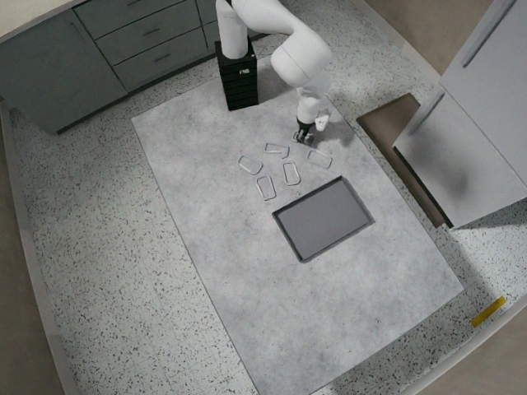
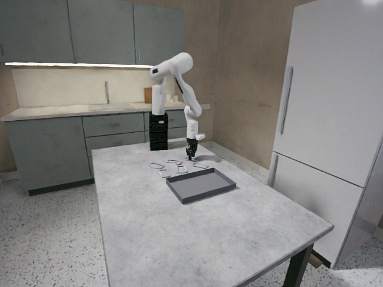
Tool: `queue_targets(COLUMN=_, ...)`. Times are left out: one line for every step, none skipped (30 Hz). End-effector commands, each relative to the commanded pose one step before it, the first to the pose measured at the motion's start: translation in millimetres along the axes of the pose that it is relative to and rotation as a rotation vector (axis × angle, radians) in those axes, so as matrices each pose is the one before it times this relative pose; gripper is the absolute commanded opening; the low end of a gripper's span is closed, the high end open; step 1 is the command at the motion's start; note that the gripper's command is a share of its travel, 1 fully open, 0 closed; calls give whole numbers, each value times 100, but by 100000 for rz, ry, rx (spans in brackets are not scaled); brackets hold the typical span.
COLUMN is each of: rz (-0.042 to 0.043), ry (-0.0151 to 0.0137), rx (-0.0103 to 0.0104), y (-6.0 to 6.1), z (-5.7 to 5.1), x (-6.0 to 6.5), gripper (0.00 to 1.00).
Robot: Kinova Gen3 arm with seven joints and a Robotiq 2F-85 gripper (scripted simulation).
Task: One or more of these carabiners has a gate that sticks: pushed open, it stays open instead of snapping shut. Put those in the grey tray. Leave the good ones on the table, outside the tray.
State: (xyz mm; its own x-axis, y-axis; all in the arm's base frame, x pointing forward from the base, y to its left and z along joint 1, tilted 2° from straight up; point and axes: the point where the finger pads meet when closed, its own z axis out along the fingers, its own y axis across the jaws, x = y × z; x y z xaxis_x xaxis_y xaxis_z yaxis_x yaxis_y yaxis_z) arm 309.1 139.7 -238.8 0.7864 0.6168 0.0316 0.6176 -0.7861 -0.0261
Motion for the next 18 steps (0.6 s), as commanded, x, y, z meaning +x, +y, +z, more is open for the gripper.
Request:
queue_targets(rz=3, ry=106, rx=-82, y=41, z=-37, x=54, gripper=51)
queue_targets(rz=0, ry=0, rx=0, y=0, z=0, x=0, gripper=51)
queue_targets(rz=0, ry=0, rx=0, y=0, z=0, x=0, gripper=51)
queue_targets(rz=0, ry=0, rx=0, y=0, z=0, x=0, gripper=51)
queue_targets(rz=0, ry=0, rx=0, y=0, z=0, x=0, gripper=51)
queue_targets(rz=0, ry=0, rx=0, y=0, z=0, x=0, gripper=51)
queue_targets(rz=0, ry=0, rx=0, y=0, z=0, x=0, gripper=51)
queue_targets(rz=-2, ry=4, rx=1, y=-1, z=-2, x=2, gripper=100)
queue_targets(rz=0, ry=0, rx=0, y=0, z=0, x=0, gripper=100)
queue_targets(rz=0, ry=0, rx=0, y=0, z=0, x=0, gripper=100)
queue_targets(rz=0, ry=0, rx=0, y=0, z=0, x=0, gripper=100)
queue_targets(rz=0, ry=0, rx=0, y=0, z=0, x=0, gripper=100)
queue_targets(rz=0, ry=0, rx=0, y=0, z=0, x=0, gripper=100)
queue_targets(rz=0, ry=0, rx=0, y=0, z=0, x=0, gripper=100)
queue_targets(rz=0, ry=0, rx=0, y=0, z=0, x=0, gripper=100)
queue_targets(rz=0, ry=0, rx=0, y=0, z=0, x=0, gripper=100)
queue_targets(rz=0, ry=0, rx=0, y=0, z=0, x=0, gripper=100)
queue_targets(rz=0, ry=0, rx=0, y=0, z=0, x=0, gripper=100)
